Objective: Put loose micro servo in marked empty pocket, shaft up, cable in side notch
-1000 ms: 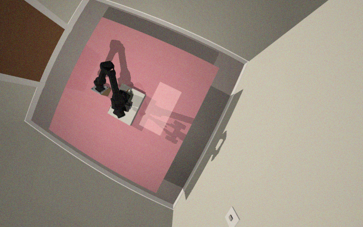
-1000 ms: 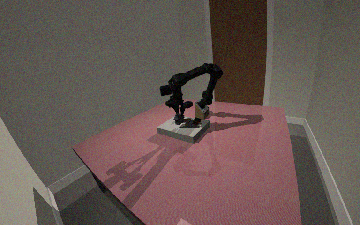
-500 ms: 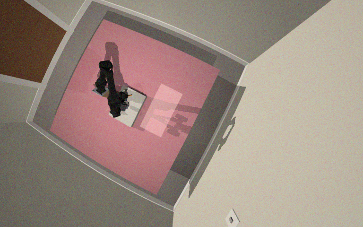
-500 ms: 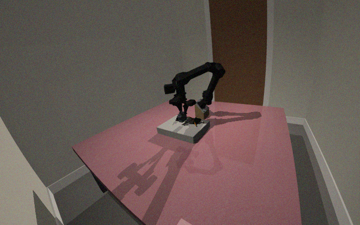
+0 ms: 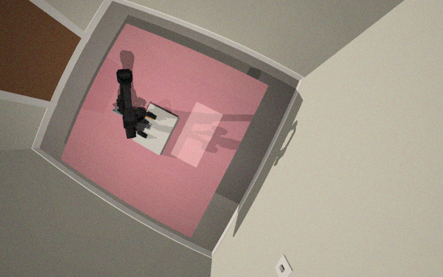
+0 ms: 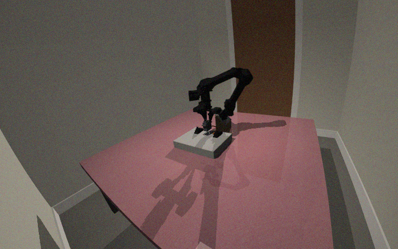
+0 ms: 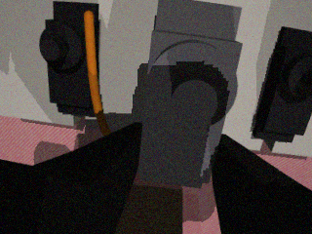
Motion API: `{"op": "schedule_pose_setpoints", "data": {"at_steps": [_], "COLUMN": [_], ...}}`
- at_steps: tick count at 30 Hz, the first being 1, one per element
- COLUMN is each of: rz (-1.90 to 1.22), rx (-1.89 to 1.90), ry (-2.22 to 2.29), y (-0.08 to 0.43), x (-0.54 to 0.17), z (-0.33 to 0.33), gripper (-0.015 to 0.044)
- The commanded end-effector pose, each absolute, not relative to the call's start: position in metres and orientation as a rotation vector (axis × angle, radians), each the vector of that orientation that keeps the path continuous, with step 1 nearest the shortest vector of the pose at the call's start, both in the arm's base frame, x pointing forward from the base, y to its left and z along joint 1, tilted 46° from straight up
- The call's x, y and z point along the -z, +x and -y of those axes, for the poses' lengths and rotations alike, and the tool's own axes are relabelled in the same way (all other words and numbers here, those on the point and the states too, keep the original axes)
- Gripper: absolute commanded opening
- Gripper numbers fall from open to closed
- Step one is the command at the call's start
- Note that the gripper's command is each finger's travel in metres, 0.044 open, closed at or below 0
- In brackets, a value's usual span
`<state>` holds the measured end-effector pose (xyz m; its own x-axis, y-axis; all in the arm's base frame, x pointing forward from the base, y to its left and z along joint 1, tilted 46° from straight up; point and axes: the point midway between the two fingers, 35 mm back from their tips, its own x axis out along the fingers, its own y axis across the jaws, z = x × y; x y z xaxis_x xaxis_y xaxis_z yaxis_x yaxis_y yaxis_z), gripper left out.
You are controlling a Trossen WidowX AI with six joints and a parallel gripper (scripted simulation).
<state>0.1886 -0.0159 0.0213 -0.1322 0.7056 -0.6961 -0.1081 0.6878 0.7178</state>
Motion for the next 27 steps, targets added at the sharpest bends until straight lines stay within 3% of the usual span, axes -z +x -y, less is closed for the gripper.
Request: {"op": "schedule_pose_setpoints", "data": {"at_steps": [1, 27], "rz": [-1.552, -1.551], "rx": [-0.752, -0.753], "ry": [0.497, 0.497], "y": [0.185, 0.185], "x": [-0.022, -0.009], "z": [0.017, 0.002], "gripper": [0.0, 0.0]}}
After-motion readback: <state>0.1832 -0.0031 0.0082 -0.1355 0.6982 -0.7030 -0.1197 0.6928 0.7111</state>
